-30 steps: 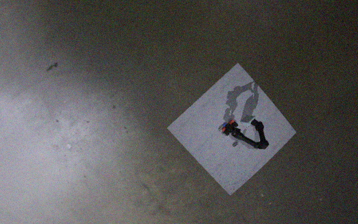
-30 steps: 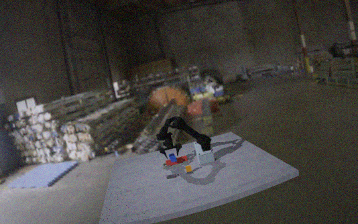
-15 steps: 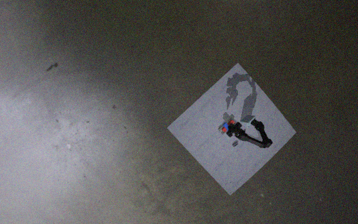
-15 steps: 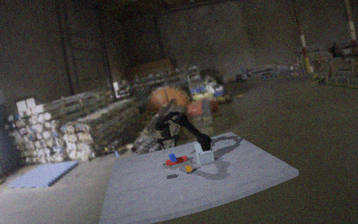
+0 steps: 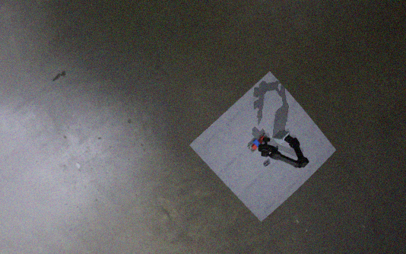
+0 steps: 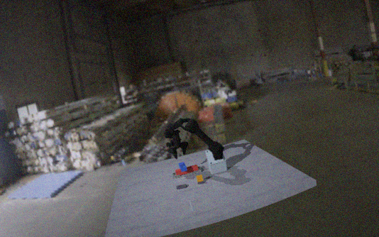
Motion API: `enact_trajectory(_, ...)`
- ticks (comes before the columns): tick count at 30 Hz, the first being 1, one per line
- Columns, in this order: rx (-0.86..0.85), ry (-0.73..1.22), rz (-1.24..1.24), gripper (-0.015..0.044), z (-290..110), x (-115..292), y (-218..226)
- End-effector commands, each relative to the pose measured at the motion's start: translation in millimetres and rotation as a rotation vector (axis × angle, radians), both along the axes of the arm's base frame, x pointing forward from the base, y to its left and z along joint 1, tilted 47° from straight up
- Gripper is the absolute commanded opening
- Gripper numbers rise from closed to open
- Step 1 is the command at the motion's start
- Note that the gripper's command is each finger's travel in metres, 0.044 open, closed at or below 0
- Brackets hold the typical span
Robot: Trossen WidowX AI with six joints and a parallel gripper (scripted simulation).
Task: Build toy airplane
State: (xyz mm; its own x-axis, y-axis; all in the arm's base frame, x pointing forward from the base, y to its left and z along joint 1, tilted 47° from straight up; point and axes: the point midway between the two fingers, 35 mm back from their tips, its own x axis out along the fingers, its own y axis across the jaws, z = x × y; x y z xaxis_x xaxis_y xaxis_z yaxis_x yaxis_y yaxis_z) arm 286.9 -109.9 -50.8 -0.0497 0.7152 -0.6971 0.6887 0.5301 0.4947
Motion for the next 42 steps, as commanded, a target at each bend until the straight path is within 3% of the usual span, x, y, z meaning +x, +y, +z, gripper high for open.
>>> enact_trajectory(1, 0.036, -0.539, 0.528, 0.0440, -2.3, 1.6, 0.4)
enact_trajectory(20, 0.036, -0.550, 0.539, 0.0440, -0.3, 1.8, 1.6)
enact_trajectory(30, 0.019, -0.543, 0.540, 0.0440, 105.9, -14.0, 79.8)
enact_trajectory(42, 0.049, -0.544, 0.535, 0.0440, 186.8, -98.9, 173.9)
